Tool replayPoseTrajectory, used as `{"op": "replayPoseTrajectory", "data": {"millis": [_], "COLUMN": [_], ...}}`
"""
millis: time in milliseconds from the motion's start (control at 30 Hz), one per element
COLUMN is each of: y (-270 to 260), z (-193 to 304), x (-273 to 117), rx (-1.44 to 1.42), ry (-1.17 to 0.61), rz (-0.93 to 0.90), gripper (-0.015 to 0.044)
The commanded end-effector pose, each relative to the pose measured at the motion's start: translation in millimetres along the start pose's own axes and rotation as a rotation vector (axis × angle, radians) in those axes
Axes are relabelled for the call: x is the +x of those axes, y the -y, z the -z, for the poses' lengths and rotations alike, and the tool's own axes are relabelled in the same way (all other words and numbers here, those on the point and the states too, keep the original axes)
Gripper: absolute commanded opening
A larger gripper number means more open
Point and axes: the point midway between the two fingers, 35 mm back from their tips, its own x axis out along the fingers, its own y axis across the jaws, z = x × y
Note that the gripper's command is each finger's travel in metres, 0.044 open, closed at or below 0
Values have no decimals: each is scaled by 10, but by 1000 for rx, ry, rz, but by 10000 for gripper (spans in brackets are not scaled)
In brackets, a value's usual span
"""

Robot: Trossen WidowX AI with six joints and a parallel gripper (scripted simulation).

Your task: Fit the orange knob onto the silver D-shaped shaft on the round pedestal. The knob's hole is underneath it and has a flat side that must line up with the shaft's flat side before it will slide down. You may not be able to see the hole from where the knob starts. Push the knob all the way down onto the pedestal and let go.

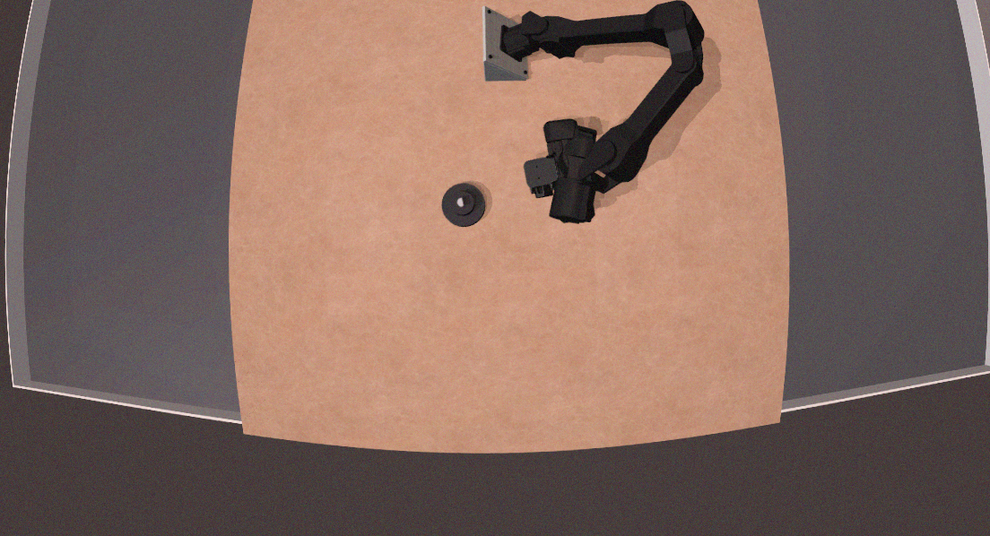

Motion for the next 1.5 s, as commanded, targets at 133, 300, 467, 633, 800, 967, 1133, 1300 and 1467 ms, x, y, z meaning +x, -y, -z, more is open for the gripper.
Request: {"op": "replayPoseTrajectory", "data": {"millis": [133,300,467,633,800,967,1133,1300,1467], "y": [-19,6,8,7,-1,-7,-11,-13,-13], "z": [-22,-8,-12,-11,-16,-19,-21,-21,-20], "x": [-568,-814,-767,-654,-576,-495,-414,-334,-254], "rx": [5,7,7,7,7,7,7,7,6], "ry": [5,0,0,0,1,2,3,3,2], "rz": [-2,-4,-4,-4,-4,-4,-5,-5,-5], "gripper": [371,440,440,440,440,440,440,440,440]}}
